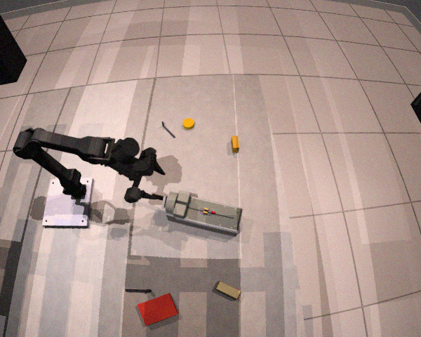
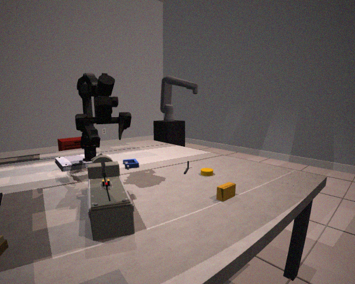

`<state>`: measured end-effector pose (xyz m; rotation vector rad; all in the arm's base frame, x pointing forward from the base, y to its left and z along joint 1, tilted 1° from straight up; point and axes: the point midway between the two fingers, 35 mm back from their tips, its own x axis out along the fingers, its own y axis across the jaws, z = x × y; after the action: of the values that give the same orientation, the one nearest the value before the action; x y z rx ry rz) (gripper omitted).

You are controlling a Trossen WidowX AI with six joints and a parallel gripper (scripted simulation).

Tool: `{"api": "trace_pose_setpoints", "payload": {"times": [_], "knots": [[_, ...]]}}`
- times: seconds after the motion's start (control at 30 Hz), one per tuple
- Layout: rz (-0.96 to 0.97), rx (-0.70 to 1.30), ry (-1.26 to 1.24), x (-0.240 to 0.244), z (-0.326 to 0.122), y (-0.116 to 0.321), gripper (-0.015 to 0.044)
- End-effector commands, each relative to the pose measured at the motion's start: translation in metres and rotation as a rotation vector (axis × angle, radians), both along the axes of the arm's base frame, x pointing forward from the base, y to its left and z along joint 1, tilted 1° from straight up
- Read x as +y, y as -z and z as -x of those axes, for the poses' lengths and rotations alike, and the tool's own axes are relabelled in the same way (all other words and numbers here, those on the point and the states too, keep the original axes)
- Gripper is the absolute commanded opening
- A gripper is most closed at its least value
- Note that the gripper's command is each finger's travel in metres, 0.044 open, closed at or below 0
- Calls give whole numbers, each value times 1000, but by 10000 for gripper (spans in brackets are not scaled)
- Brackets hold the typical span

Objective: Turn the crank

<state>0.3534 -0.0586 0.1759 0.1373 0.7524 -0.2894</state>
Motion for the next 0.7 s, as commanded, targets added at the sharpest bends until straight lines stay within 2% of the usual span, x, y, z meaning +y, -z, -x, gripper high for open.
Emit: {"api": "trace_pose_setpoints", "payload": {"times": [0.0,0.37,0.67], "knots": [[-2,14,8,0,0,21,440],[-2,14,8,1,4,66,440],[-2,14,8,1,3,74,440]]}}
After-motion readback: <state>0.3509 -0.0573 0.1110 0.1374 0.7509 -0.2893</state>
